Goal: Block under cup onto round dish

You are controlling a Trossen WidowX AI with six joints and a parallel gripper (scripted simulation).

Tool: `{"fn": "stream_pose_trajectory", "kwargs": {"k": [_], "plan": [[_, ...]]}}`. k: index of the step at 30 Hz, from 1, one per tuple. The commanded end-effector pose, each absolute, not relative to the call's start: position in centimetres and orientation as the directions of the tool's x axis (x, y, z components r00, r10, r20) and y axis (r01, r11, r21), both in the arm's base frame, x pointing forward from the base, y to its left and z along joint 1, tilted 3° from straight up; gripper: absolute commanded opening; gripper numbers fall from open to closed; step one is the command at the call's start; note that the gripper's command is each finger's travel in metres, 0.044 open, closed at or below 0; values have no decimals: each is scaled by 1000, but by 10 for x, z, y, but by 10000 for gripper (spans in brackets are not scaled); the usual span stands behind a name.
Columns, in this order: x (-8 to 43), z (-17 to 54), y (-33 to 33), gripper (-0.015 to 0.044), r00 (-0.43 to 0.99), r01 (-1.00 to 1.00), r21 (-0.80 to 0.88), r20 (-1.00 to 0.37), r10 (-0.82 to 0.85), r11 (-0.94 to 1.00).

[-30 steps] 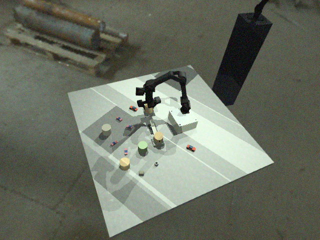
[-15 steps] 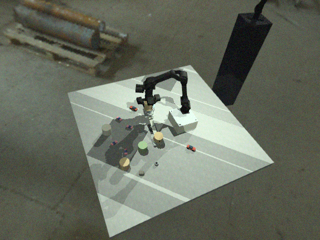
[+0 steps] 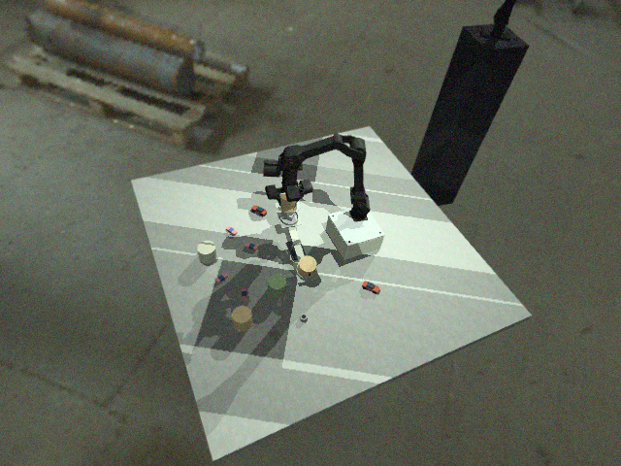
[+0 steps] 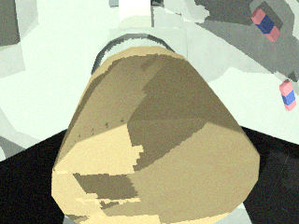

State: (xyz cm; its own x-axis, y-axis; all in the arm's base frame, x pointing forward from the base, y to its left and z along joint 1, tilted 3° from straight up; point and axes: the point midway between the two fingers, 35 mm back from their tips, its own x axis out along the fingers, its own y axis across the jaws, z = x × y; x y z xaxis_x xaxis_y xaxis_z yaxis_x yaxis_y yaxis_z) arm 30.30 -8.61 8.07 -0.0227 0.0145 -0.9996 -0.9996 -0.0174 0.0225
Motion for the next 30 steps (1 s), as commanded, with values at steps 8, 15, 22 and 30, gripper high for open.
{"fn": "stream_pose_trajectory", "kwargs": {"k": [8,15,22,30], "plan": [[301,98,-86,0,-19,-1000,19,-1000,8,-23],[300,106,-86,0,-19,-1000,19,-1000,8,-23],[300,101,-85,0,-23,-1000,23,-1000,15,-17],[300,101,-85,0,-23,-1000,23,-1000,15,-17]]}}
